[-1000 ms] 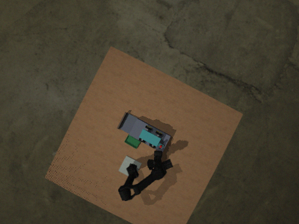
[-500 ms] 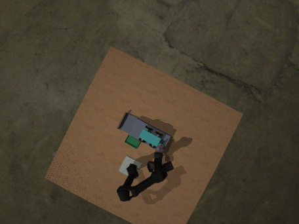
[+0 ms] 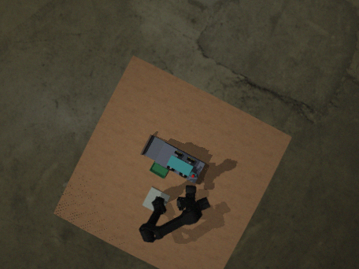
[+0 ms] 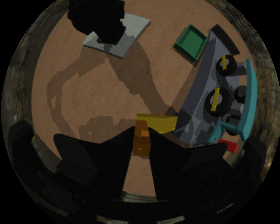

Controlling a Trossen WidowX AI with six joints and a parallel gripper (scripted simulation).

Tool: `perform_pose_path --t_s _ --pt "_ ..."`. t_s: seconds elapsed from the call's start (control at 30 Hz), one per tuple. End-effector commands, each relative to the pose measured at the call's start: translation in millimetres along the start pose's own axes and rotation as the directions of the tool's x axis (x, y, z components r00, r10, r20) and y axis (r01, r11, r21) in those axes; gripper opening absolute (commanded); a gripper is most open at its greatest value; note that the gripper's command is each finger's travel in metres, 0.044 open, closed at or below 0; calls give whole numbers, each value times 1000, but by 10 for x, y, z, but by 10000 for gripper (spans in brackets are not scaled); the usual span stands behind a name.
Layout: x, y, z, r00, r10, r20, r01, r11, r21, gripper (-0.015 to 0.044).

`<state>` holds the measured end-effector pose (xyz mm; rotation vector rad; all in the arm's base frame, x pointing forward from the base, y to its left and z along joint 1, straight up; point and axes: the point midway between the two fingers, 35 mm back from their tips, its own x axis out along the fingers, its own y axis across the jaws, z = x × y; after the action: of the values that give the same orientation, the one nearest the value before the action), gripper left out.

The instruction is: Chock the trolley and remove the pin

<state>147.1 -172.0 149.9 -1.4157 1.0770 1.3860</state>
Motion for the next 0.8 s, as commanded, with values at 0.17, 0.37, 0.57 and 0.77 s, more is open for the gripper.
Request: perform_pose_path --t_s 0.17,0.37,0.57,0.77 --pt "-298 0 1 1000 0 -1 0 1000 -6 0" --pt "-498 1 3 1000 0 -1 0 1000 -6 0" --pt "-553 2 5 1000 0 -1 0 1000 -6 0" --pt "-553 2 5 1000 0 -1 0 995 103 0"
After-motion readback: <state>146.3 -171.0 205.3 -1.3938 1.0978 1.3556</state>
